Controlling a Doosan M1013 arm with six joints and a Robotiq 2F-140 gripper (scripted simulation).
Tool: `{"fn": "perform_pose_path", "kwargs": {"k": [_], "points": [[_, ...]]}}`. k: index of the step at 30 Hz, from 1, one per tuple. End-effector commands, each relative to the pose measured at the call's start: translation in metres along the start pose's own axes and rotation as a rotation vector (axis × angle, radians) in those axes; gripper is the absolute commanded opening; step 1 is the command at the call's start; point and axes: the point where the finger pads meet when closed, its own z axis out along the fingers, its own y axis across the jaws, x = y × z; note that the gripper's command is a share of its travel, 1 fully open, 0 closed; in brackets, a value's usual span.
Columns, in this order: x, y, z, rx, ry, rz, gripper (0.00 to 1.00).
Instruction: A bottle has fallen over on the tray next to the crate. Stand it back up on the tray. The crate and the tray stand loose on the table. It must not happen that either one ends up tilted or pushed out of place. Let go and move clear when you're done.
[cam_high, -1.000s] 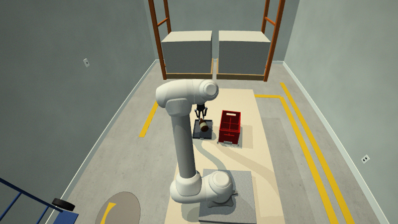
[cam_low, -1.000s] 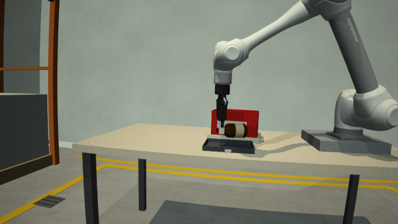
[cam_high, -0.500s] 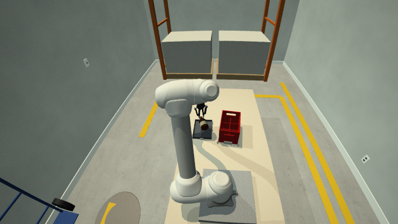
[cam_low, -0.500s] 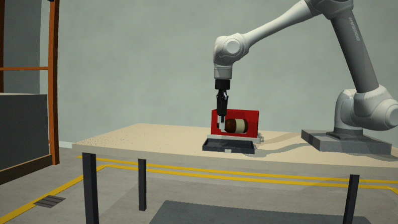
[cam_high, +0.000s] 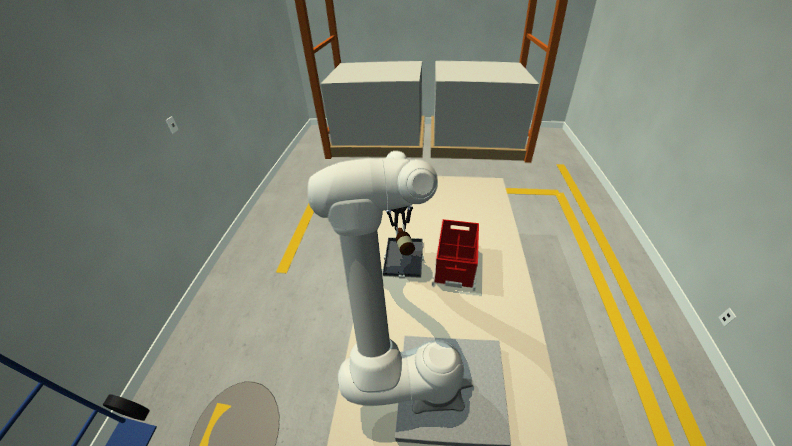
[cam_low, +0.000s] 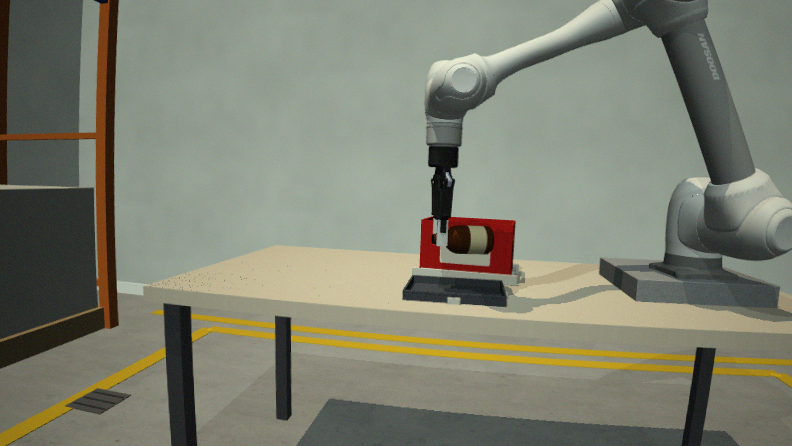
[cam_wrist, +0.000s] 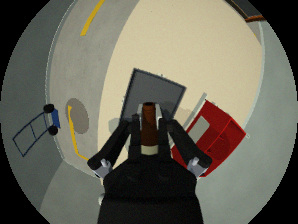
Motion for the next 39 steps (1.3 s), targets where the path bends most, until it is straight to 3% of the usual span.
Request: {"fn": "perform_pose_path", "kwargs": {"k": [1, 16, 39], "points": [[0.0, 0.0, -0.002, 0.0, 0.0, 0.0, 0.1], [0.0, 0.0, -0.026, 0.0, 0.0, 0.0, 0.1], [0.0, 0.0, -0.048, 0.0, 0.0, 0.0, 0.1]]}}
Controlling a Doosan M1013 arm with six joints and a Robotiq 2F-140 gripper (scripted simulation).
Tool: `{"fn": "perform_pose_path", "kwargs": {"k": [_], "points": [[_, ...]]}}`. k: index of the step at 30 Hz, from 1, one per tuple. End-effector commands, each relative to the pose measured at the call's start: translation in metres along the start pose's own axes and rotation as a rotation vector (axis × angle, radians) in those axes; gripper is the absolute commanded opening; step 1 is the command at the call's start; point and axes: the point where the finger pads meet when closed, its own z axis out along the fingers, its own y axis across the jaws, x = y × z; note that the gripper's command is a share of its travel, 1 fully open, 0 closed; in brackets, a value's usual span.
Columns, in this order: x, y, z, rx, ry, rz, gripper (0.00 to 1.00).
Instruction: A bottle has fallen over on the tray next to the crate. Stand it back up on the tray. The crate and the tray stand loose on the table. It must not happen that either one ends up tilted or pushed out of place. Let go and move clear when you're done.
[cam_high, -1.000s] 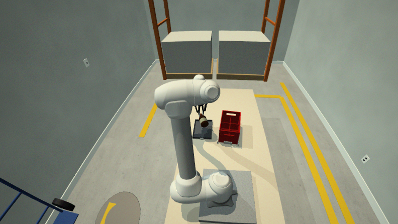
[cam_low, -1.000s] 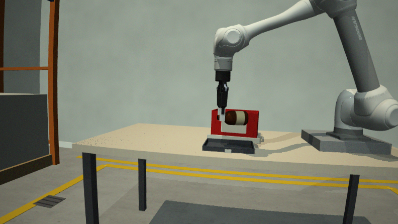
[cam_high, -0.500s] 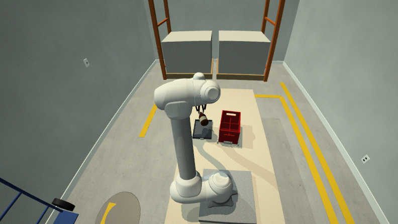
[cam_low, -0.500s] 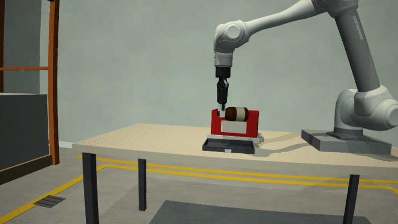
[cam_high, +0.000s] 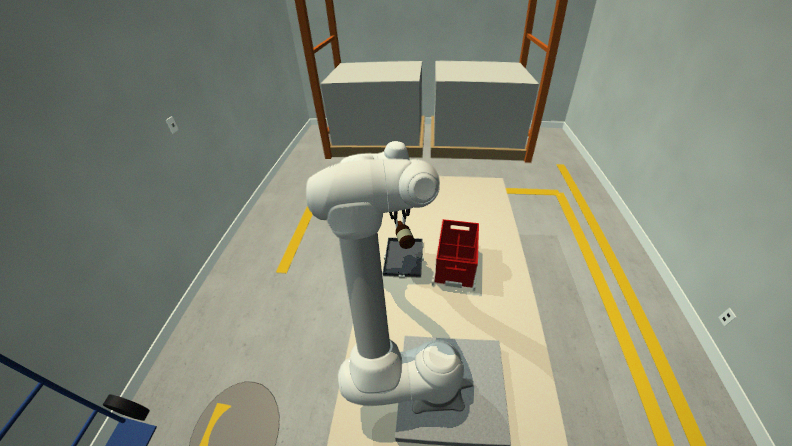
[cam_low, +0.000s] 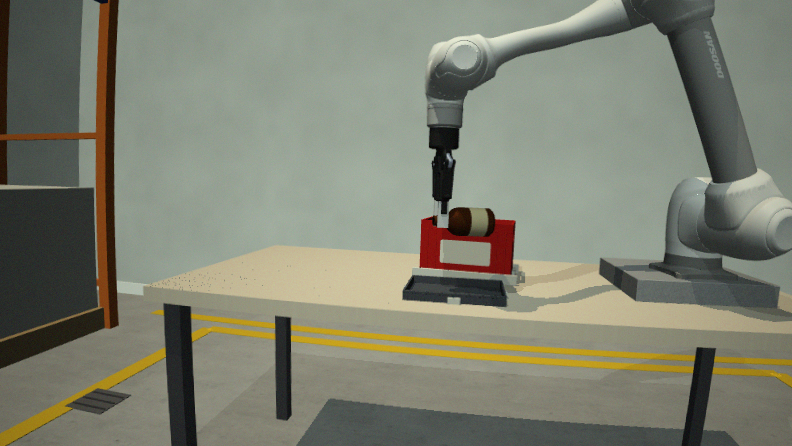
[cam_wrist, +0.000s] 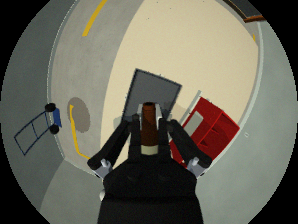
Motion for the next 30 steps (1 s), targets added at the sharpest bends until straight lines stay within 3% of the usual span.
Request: {"fn": "perform_pose_path", "kwargs": {"k": [1, 30], "points": [[0.0, 0.0, -0.0022, 0.0, 0.0, 0.0, 0.1], [0.0, 0.0, -0.0103, 0.0, 0.0, 0.0, 0.1]]}}
